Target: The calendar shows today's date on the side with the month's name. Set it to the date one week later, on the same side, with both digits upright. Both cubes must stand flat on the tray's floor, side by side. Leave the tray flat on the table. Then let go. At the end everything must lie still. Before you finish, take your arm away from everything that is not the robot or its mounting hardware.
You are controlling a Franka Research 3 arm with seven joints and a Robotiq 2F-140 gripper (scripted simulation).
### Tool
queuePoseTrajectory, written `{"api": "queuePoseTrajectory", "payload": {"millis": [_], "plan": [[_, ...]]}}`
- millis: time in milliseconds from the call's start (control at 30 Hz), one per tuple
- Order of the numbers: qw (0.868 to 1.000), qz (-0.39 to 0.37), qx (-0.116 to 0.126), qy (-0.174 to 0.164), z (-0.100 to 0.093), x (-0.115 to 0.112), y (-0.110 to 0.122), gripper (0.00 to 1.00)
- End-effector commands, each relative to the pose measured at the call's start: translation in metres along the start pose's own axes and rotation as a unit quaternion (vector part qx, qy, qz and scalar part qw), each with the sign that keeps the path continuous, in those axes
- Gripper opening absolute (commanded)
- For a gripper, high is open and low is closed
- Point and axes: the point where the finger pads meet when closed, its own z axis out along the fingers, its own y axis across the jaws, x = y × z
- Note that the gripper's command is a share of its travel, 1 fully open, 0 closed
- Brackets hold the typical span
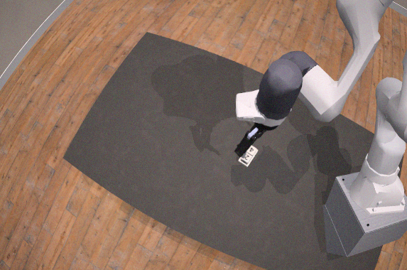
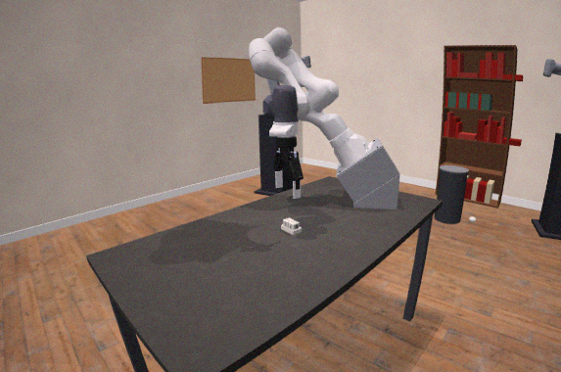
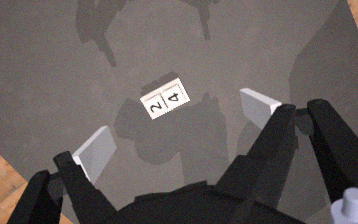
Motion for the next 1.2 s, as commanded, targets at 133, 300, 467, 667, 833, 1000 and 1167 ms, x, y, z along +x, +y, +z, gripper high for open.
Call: {"api": "queuePoseTrajectory", "payload": {"millis": [133, 300, 467, 667, 833, 1000, 1167], "plan": [[0.993, 0.119, 0.000, 0.008, 0.003, 0.000, -0.002, 1.00], [0.988, 0.153, 0.001, 0.008, 0.004, 0.000, -0.002, 1.00], [0.982, 0.190, 0.001, 0.008, 0.006, 0.000, -0.002, 1.00], [0.970, 0.243, 0.001, 0.008, 0.008, 0.001, -0.002, 1.00], [0.960, 0.280, 0.002, 0.008, 0.010, 0.001, -0.002, 1.00], [0.948, 0.319, 0.002, 0.008, 0.011, 0.001, -0.002, 1.00], [0.935, 0.354, 0.002, 0.008, 0.013, 0.001, -0.002, 1.00]]}}
